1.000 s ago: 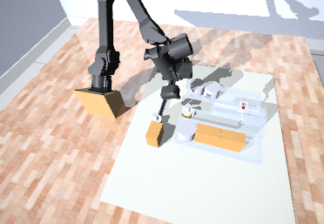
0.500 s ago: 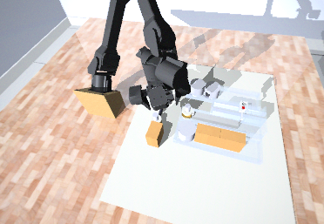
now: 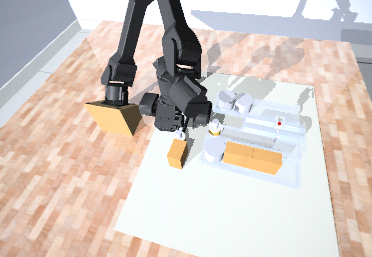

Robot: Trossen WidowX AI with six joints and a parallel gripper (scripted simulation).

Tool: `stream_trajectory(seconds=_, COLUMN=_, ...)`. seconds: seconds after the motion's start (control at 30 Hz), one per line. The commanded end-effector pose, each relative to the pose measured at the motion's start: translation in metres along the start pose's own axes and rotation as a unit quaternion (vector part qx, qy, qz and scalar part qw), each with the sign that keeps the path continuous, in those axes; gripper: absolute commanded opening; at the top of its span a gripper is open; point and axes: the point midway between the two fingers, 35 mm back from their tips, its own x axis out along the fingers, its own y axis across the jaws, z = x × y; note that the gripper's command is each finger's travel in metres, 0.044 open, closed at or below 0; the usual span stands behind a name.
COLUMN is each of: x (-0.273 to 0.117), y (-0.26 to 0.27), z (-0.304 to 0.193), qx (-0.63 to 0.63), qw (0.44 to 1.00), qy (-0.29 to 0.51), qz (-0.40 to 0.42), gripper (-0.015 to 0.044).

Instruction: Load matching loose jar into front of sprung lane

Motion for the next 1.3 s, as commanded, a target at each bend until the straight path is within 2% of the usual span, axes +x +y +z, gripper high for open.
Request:
stream_trajectory(seconds=0.0, x=0.017, y=-0.003, z=0.0, qx=0.007, qw=1.0, qy=0.005, qz=-0.007, gripper=0.044)
stream_trajectory(seconds=1.27, x=0.075, y=-0.004, z=-0.001, qx=0.007, qw=1.0, qy=0.006, qz=-0.007, gripper=0.044)
